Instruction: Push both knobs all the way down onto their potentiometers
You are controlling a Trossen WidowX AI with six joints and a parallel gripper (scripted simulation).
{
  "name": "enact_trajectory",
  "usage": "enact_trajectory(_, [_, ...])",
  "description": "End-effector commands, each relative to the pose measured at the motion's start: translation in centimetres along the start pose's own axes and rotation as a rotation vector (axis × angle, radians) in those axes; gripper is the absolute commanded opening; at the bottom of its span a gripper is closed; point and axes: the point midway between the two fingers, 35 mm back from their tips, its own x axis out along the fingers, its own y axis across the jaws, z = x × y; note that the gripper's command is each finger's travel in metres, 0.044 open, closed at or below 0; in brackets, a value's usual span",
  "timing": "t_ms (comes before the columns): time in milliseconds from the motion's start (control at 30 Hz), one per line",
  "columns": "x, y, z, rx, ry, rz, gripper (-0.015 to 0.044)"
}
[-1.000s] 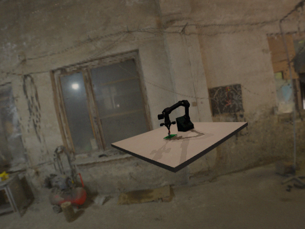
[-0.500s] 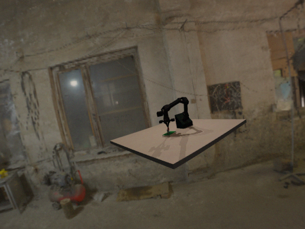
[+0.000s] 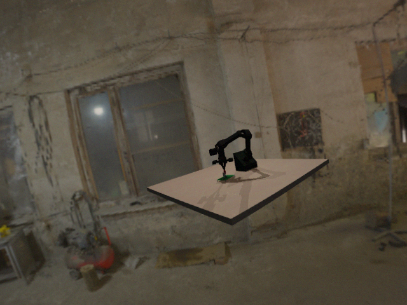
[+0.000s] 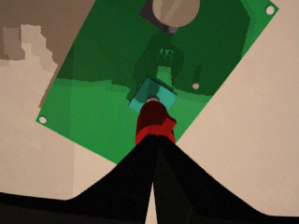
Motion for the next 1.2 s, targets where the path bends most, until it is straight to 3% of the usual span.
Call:
enact_trajectory(0, [0.2,0.0,0.0,0.003,-0.003,0.001,0.0])
enact_trajectory(1167, [1.4,0.0,0.1,0.003,-0.004,0.002,0.0])
